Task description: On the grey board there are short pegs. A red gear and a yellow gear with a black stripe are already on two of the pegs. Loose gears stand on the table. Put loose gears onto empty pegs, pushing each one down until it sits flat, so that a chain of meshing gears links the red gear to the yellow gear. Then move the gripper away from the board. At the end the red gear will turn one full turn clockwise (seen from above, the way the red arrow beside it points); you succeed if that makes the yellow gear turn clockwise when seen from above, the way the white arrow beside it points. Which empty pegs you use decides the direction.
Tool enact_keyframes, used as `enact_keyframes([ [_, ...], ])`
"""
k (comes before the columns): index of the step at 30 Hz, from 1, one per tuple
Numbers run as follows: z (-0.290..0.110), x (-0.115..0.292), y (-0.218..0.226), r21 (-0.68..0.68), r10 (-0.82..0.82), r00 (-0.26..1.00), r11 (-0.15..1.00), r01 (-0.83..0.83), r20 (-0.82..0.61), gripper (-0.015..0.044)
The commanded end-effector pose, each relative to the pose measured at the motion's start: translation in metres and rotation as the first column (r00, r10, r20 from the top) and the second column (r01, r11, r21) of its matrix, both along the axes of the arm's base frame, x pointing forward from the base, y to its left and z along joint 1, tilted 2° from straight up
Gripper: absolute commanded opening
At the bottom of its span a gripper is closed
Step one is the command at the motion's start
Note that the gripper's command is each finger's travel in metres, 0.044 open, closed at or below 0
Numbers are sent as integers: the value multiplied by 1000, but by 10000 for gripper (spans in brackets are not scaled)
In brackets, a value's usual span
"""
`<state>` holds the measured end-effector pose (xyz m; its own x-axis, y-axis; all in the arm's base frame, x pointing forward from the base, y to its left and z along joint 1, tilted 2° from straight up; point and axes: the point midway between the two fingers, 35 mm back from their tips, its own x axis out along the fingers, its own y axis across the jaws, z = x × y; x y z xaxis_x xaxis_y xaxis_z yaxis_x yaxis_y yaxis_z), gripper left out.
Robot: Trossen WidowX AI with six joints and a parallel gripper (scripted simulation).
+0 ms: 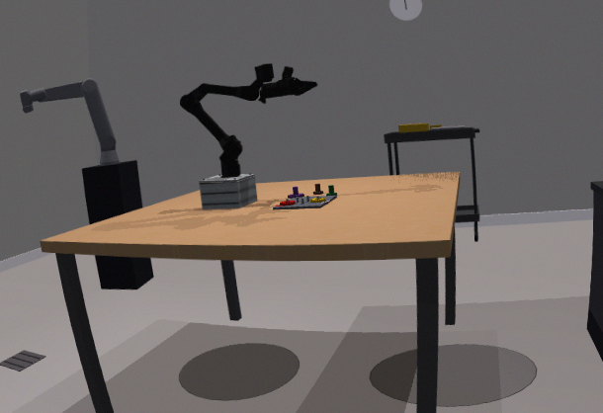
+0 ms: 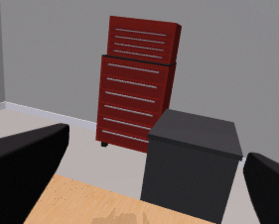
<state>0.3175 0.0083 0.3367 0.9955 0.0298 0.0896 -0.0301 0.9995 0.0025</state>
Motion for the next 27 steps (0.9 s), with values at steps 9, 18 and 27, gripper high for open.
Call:
enact_keyframes([
  [9, -70, 23, 18, 84, 69, 960, 995, -48, -270, 440],
  [18, -217, 10, 46, 167, 101, 614, 985, 51, -783, 440],
  [27, -324, -70, 50, -2, -3, 7, 980, 201, -1000, 440],
])
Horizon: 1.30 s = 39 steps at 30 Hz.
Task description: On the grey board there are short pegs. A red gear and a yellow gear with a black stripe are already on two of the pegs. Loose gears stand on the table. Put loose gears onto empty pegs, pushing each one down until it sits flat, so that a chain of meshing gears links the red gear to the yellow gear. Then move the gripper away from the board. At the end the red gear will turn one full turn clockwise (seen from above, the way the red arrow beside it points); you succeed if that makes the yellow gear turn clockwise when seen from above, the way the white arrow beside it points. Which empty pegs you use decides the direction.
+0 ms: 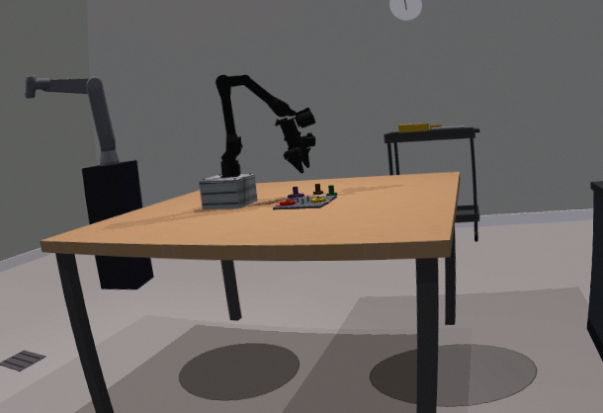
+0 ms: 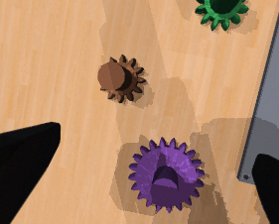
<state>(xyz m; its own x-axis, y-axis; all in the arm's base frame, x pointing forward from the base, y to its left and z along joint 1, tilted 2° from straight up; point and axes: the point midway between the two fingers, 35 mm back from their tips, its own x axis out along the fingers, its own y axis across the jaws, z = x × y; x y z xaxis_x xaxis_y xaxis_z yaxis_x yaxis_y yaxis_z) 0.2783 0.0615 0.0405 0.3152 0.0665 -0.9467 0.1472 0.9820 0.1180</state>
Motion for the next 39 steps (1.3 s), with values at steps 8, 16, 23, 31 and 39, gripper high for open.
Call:
enact_keyframes([
  [8, -33, -37, 0, -69, -55, 963, 997, 38, -263, 440],
  [16, -48, -36, 0, -69, -55, 963, 997, 38, -263, 440],
  [23, -57, -35, 1, -69, -55, 963, 997, 38, -263, 440],
  [31, -70, -35, 1, -69, -55, 963, 997, 38, -263, 440],
  [39, -75, -35, 1, -69, -55, 963, 997, 38, -263, 440],
])
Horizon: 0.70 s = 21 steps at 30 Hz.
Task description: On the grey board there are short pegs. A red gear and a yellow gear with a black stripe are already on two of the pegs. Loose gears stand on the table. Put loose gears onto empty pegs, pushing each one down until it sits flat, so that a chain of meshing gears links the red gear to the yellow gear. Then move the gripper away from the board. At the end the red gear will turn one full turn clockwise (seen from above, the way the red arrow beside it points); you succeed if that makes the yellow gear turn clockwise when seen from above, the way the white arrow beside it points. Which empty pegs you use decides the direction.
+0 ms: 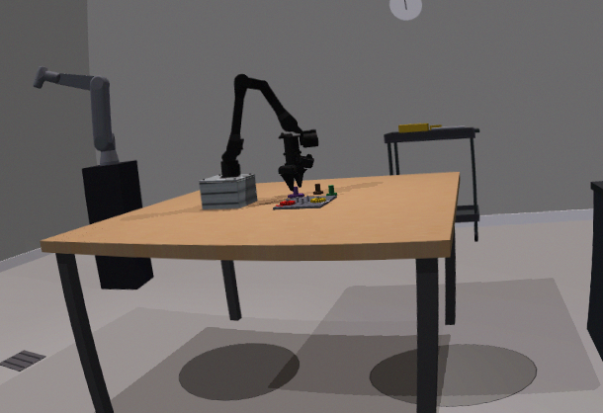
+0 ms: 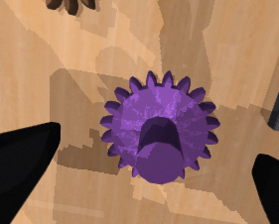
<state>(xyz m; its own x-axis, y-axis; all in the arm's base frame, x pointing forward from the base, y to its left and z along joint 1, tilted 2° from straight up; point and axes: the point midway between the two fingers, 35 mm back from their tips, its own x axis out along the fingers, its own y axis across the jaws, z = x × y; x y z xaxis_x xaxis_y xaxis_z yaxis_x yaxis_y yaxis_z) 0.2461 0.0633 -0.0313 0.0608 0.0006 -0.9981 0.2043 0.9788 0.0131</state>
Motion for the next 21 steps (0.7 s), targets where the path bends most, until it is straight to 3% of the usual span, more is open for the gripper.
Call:
enact_keyframes([
  [1, -3, -3, -1, -5, -7, 1000, 1000, 7, -7, 440],
  [3, -3, -3, -1, -5, -7, 1000, 1000, 7, -7, 440],
  [17, -3, -3, -1, -5, -7, 1000, 1000, 7, -7, 73],
  [21, -3, -3, -1, -5, -7, 1000, 1000, 7, -7, 46],
])
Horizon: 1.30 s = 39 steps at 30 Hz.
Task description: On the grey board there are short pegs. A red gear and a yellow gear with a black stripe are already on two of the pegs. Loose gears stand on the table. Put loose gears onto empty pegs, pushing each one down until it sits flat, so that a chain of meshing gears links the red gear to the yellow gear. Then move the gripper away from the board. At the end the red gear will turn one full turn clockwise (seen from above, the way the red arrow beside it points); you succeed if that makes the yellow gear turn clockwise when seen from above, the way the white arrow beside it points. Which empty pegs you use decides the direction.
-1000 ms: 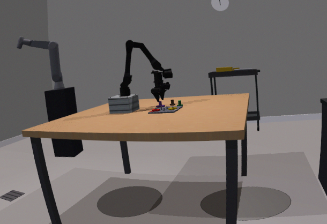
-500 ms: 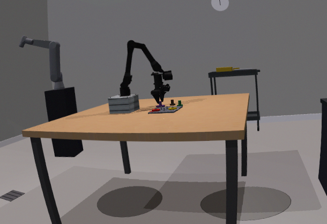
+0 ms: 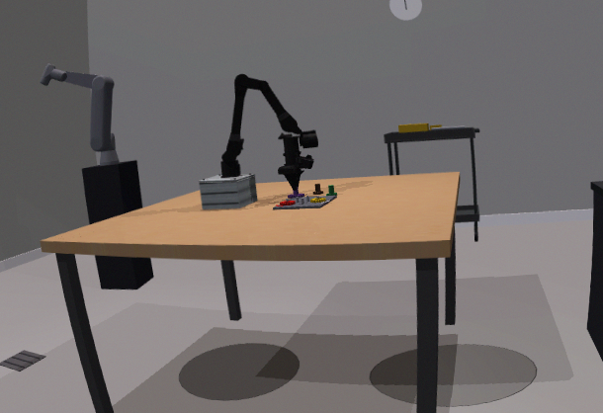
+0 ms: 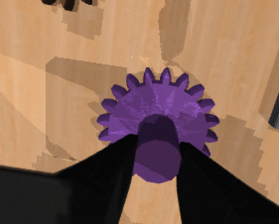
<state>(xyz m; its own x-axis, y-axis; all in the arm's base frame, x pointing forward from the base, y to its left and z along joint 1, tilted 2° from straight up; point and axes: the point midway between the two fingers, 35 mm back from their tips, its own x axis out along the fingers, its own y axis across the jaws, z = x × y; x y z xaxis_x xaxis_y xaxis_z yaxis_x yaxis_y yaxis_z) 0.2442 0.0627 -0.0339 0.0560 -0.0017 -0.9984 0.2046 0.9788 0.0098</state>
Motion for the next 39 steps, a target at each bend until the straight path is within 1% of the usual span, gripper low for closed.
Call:
enact_keyframes([
  [1, -1, -1, -1, -2, -6, 1000, 1000, 6, -2, 39],
  [7, -1, -1, -1, -2, -6, 1000, 1000, 6, -2, 0],
  [10, 4, 0, 0, -2, -6, 1000, 1000, 6, -2, 0],
  [24, 48, 5, 3, -2, -6, 1000, 1000, 6, -1, 0],
  [39, 98, 0, 3, -2, -6, 1000, 1000, 6, -1, 0],
])
